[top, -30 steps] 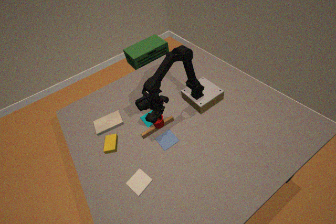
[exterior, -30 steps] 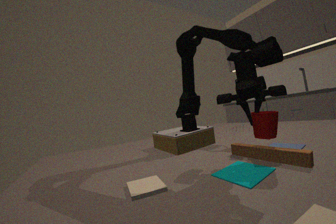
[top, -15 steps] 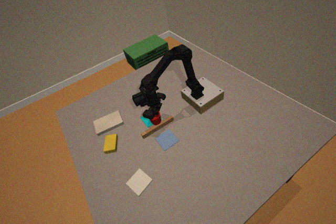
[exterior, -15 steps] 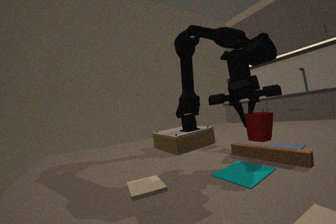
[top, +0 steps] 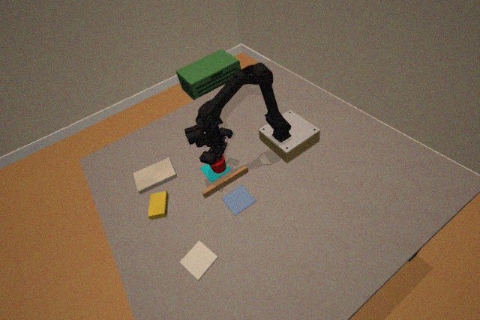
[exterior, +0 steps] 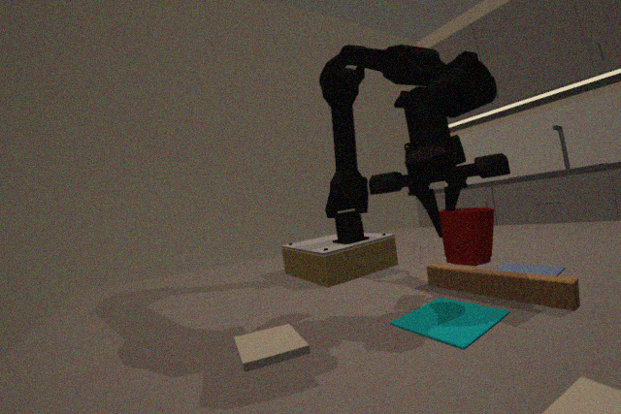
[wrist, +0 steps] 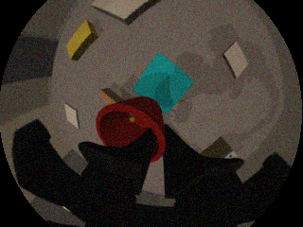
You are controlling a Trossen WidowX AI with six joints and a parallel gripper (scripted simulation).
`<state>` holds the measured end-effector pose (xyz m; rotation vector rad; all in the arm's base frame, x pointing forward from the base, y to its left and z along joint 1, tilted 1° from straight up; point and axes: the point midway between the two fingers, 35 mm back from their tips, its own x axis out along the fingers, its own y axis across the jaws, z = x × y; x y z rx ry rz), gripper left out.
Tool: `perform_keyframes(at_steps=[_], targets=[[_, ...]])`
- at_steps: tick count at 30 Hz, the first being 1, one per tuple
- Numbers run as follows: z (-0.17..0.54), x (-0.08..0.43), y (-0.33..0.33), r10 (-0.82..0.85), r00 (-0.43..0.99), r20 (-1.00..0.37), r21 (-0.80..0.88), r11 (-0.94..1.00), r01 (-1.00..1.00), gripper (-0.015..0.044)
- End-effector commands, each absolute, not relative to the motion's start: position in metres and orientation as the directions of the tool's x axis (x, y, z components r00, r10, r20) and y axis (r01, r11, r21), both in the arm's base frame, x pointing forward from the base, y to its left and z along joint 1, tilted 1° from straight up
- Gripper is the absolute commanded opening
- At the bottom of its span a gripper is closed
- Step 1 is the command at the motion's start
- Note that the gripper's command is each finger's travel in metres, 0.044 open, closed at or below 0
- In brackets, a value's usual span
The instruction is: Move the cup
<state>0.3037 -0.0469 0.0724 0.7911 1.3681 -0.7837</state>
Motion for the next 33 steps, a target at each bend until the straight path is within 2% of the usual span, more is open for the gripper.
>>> perform_keyframes(at_steps=[1,23,33], targets=[[0.072,0.304,-0.056,-0.018,0.043,-0.999,0.027,0.531,0.847,0.0],[0.077,0.303,-0.106,-0.023,0.043,-0.999,0.024,0.531,0.847,0.0],[0.065,0.304,-0.107,-0.024,0.043,-0.999,0.024,0.531,0.847,0.0]])
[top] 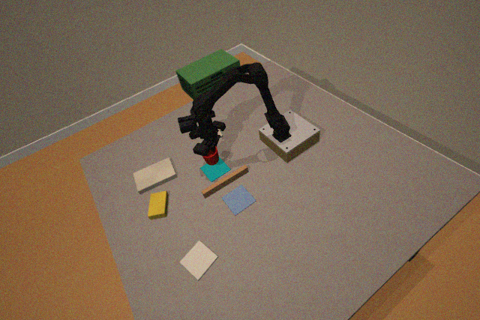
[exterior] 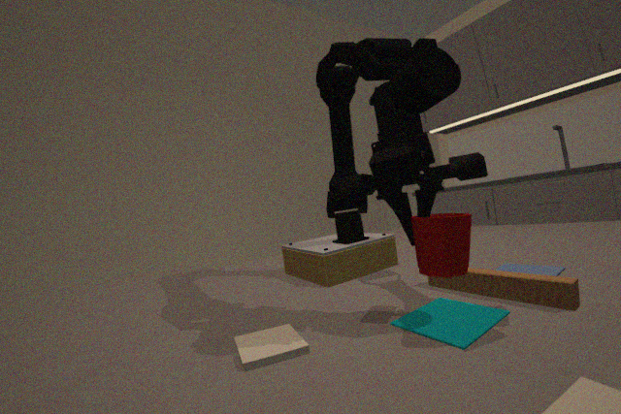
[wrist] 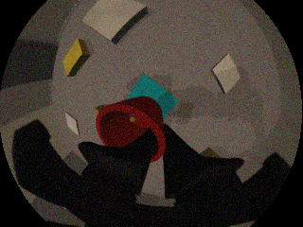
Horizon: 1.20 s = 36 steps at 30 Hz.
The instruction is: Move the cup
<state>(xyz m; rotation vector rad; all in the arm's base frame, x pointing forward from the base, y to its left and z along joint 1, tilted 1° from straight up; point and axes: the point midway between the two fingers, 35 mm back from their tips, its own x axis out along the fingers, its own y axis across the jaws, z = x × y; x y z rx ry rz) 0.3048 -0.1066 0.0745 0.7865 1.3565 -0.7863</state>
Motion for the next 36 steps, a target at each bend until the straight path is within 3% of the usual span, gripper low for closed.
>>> perform_keyframes(at_steps=[1,36], targets=[[0.063,0.304,-0.107,-0.024,0.043,-0.999,0.024,0.531,0.847,0.0],[0.018,0.305,-0.109,-0.024,0.043,-0.999,0.024,0.531,0.847,0.0]])
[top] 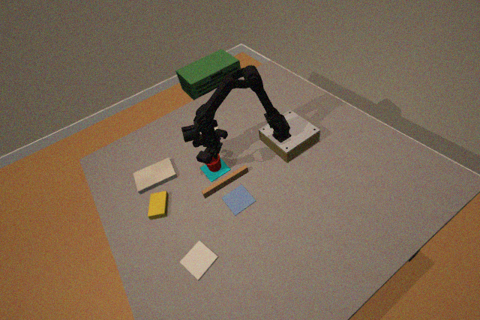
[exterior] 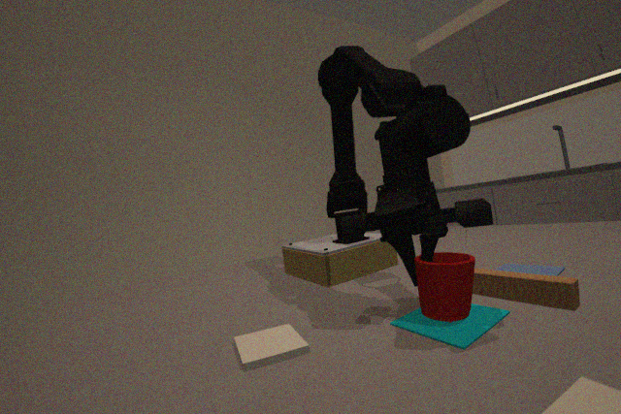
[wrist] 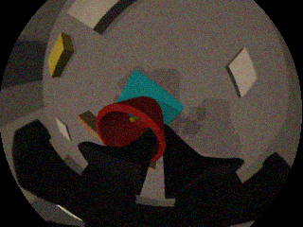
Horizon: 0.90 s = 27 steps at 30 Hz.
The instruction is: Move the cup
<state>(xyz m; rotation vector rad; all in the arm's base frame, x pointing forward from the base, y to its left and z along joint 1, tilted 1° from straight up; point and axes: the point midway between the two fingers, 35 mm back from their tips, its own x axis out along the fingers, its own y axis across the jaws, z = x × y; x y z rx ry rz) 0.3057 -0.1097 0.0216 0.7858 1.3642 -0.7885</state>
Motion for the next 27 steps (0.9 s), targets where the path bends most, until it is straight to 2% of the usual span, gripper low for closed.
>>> perform_keyframes(at_steps=[1,13,18,27], targets=[[0.0181,0.3053,-0.1091,-0.024,0.043,-0.999,0.024,0.531,0.847,0.0],[0.0212,0.3056,-0.1097,-0.028,0.047,-0.998,0.025,0.525,0.851,0.0],[0.0212,0.3056,-0.1097,-0.028,0.047,-0.998,0.025,0.525,0.851,0.0128],[0.0228,0.3056,-0.1097,-0.028,0.047,-0.998,0.025,0.525,0.851,0.0128]])
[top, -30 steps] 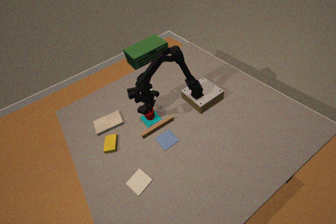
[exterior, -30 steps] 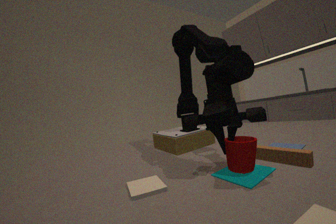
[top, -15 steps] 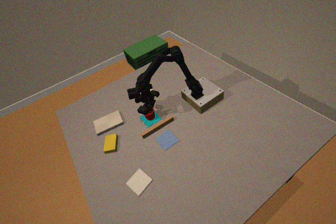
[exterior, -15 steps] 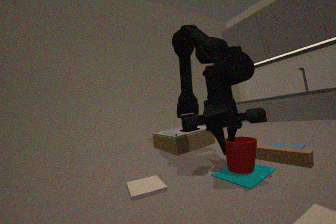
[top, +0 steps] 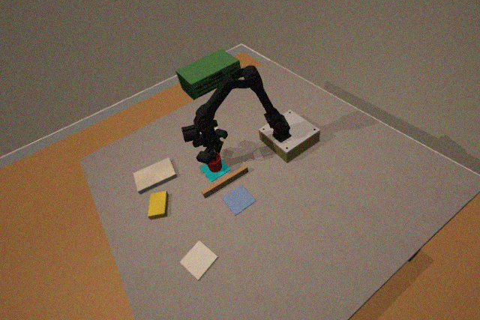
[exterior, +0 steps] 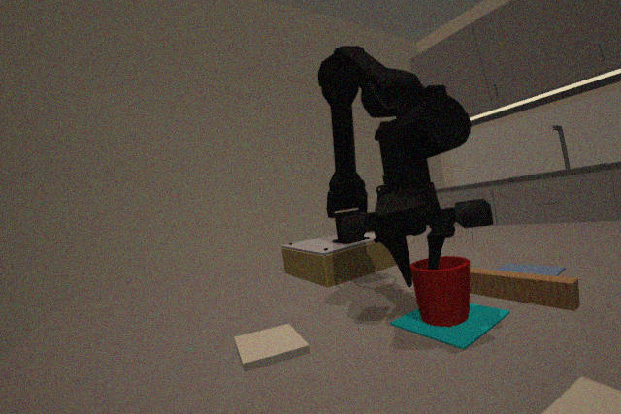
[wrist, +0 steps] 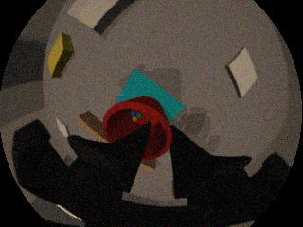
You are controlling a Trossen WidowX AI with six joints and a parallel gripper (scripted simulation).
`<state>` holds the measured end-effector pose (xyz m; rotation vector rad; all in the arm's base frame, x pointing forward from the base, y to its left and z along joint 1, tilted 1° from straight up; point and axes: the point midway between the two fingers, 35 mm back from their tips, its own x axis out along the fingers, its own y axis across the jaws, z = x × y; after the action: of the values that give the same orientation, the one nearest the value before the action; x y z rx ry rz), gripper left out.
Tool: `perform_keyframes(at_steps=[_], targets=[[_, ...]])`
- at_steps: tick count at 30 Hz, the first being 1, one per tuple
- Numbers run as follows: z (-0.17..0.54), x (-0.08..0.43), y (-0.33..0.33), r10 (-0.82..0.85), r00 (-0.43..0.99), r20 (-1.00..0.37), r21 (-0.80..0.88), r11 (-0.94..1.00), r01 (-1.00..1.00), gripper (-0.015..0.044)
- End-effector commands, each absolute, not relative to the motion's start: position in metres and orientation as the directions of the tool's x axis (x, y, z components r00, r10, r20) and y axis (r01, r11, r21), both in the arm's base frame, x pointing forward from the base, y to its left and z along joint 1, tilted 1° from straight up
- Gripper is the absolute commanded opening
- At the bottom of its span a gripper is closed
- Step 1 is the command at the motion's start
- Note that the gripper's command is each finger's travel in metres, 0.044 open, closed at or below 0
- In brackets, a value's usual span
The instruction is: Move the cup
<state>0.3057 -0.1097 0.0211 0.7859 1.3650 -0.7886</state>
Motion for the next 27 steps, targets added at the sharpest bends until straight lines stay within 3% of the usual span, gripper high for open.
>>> perform_keyframes(at_steps=[1,27], targets=[[0.024,0.306,-0.11,-0.028,0.047,-0.999,0.025,0.525,0.851,0.0128],[0.068,0.303,-0.109,-0.024,0.043,-0.999,0.024,0.53,0.847,0.0128]])
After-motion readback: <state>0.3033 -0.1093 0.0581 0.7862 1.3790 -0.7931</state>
